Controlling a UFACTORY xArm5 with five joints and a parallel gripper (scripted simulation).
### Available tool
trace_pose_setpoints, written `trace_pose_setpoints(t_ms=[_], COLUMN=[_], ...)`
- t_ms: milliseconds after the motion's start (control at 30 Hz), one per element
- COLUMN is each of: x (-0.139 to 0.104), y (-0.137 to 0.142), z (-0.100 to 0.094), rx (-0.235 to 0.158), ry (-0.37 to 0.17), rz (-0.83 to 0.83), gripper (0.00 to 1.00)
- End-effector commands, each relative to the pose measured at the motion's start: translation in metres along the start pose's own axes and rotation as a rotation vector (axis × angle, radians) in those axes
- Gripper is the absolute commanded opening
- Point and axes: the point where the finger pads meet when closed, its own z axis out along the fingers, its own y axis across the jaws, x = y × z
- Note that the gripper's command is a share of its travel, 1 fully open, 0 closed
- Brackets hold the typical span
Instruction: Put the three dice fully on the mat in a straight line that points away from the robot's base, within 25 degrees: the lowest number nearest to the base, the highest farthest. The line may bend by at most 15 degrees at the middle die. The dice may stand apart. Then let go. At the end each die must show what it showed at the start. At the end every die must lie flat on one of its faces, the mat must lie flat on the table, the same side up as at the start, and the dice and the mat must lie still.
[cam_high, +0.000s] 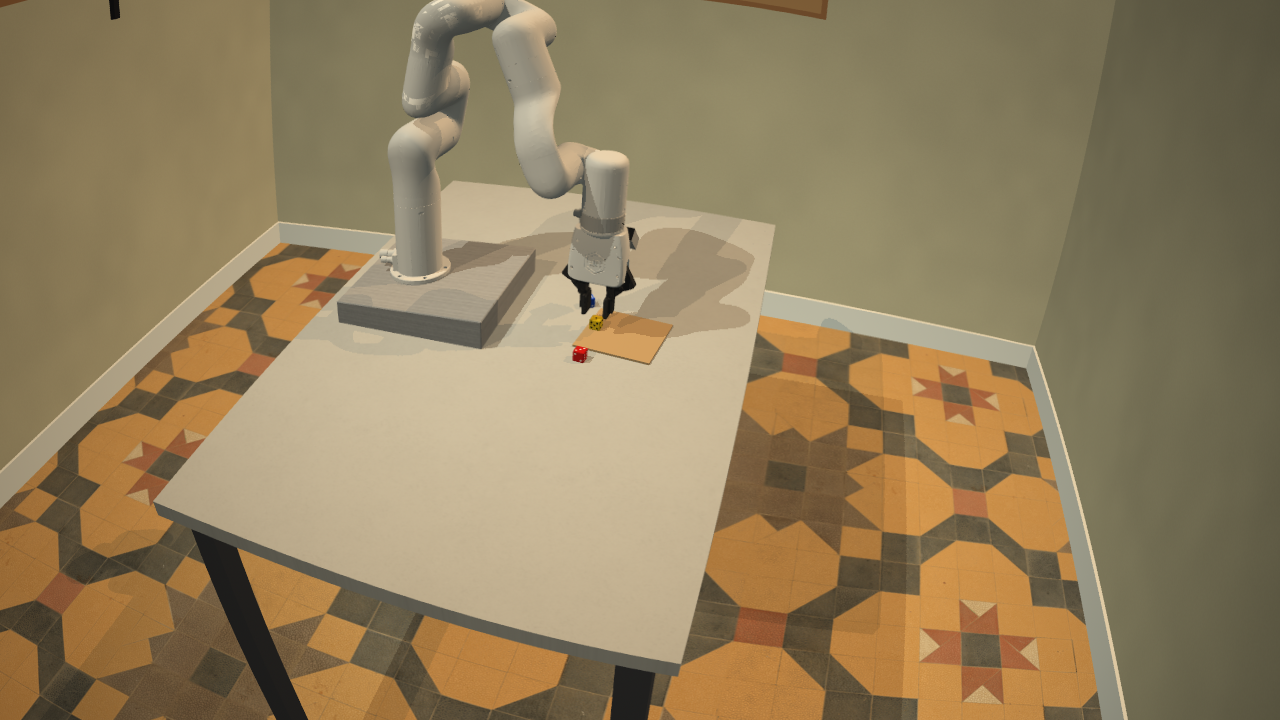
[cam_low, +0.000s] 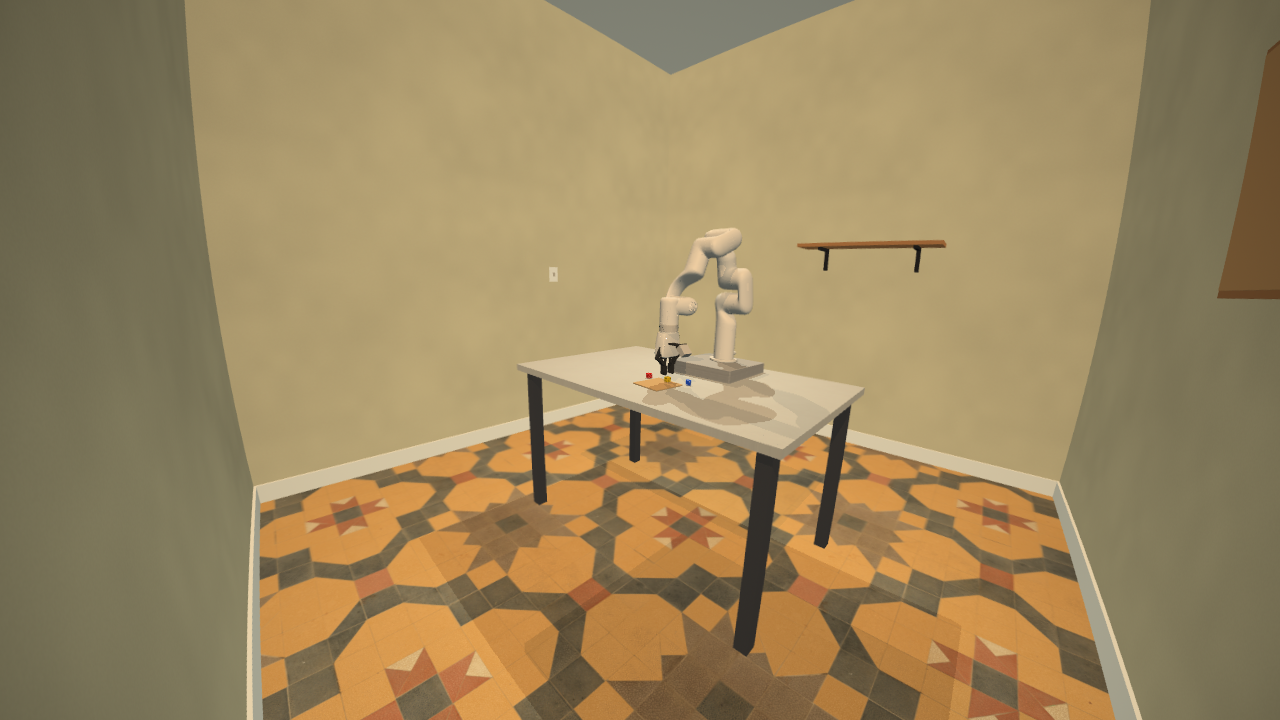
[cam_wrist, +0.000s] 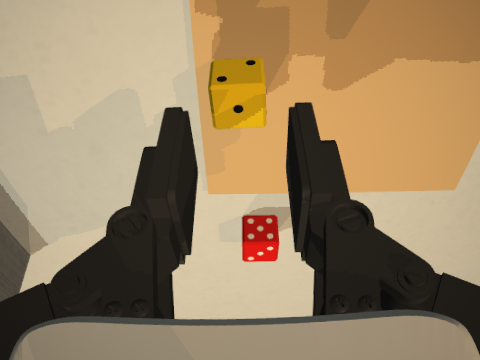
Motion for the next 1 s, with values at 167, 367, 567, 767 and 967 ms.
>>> trace_pose_setpoints(t_ms=[167,367,567,767,967], x=[0.0,0.0,0.0,0.0,0.0], y=[0.001,0.001,0.001,0.001,0.001], z=[-0.042,-0.059,-0.061,-0.061,-0.061], rx=[-0.002,-0.002,-0.002,-0.002,-0.002], ry=[0.0,0.0,0.0,0.0,0.0], rz=[0.0,0.0,0.0,0.0,0.0], gripper=[0.36,0.36,0.36,1.0,1.0])
